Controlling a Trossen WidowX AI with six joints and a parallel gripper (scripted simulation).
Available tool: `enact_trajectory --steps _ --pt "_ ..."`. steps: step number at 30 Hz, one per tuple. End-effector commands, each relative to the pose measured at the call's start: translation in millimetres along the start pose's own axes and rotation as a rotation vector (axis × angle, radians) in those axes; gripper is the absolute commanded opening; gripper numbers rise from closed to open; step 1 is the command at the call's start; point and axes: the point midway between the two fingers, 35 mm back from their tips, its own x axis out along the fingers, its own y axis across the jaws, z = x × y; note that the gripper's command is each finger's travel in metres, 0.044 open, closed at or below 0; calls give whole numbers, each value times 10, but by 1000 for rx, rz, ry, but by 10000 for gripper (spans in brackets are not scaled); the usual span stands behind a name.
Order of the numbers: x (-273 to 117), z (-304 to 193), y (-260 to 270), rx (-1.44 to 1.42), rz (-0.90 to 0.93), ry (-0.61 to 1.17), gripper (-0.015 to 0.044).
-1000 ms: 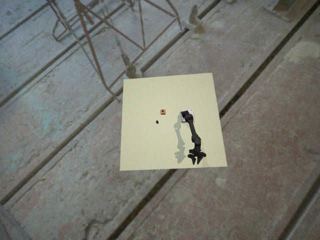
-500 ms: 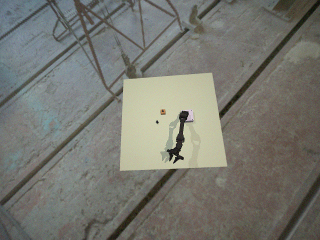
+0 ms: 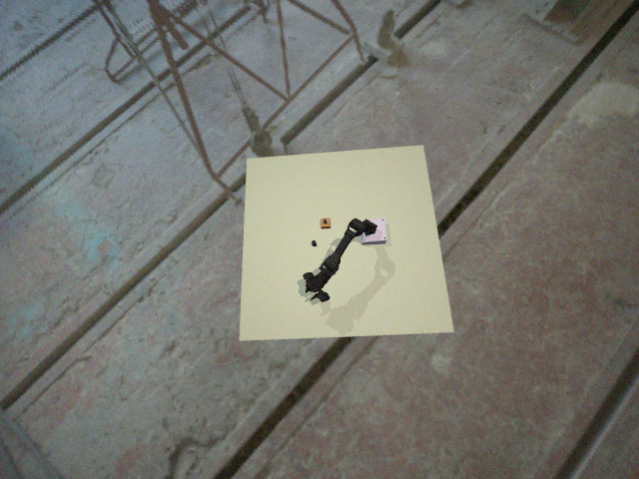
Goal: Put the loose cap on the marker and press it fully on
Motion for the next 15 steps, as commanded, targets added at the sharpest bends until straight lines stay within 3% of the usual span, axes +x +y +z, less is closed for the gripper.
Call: enact_trajectory --steps 1,8,15 --pt "21 -213 -665 -26 -95 128 238" --pt "-154 -719 -1761 -14 -228 382 238" --pt "-625 -1327 -2630 67 -292 650 238"
